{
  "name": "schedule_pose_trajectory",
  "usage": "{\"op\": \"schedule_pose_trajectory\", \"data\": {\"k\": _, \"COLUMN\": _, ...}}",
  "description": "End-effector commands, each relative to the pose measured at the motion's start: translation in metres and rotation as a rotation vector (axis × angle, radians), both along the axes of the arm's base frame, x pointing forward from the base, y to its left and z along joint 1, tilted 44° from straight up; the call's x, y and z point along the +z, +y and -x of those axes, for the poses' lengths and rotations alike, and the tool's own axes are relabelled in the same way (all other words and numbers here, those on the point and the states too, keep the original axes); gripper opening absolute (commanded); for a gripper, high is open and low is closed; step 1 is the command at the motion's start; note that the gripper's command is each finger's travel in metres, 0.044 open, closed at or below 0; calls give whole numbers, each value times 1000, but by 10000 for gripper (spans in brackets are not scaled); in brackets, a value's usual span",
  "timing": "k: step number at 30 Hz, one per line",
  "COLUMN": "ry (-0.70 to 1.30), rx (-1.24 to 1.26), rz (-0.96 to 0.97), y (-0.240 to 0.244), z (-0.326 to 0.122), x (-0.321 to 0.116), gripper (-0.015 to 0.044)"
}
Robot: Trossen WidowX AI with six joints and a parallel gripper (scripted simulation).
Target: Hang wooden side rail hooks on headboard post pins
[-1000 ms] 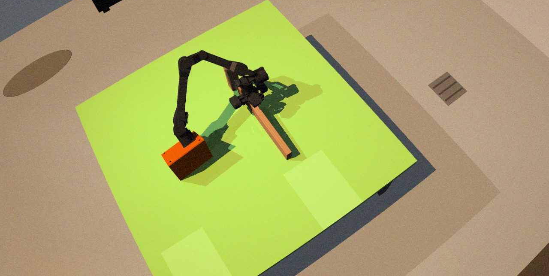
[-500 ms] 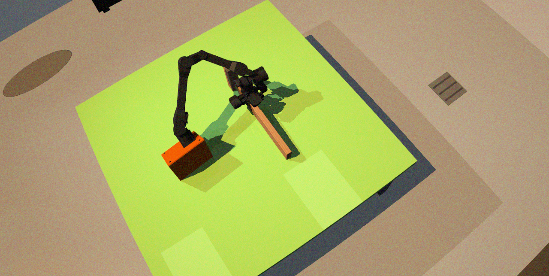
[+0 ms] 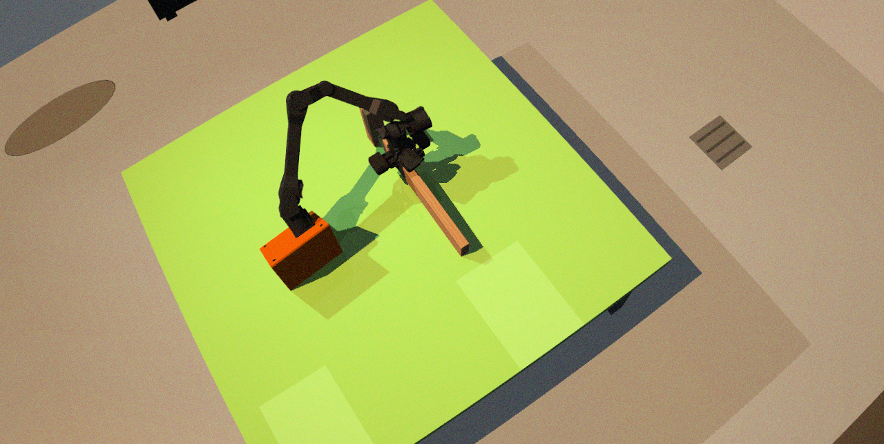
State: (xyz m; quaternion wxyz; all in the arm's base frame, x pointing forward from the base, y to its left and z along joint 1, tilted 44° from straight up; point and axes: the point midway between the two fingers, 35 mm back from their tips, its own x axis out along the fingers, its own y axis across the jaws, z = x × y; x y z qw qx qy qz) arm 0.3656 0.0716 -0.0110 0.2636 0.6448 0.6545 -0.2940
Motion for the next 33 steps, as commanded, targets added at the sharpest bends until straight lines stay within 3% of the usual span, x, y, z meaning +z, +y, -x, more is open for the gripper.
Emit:
{"op": "schedule_pose_trajectory", "data": {"k": 1, "ry": -5, "rx": -8, "rz": 3, "y": -2, "z": -1, "x": 2, "gripper": 0}}
{"op": "schedule_pose_trajectory", "data": {"k": 33, "ry": -5, "rx": -8, "rz": 3, "y": 1, "z": -2, "x": 5, "gripper": 0}}
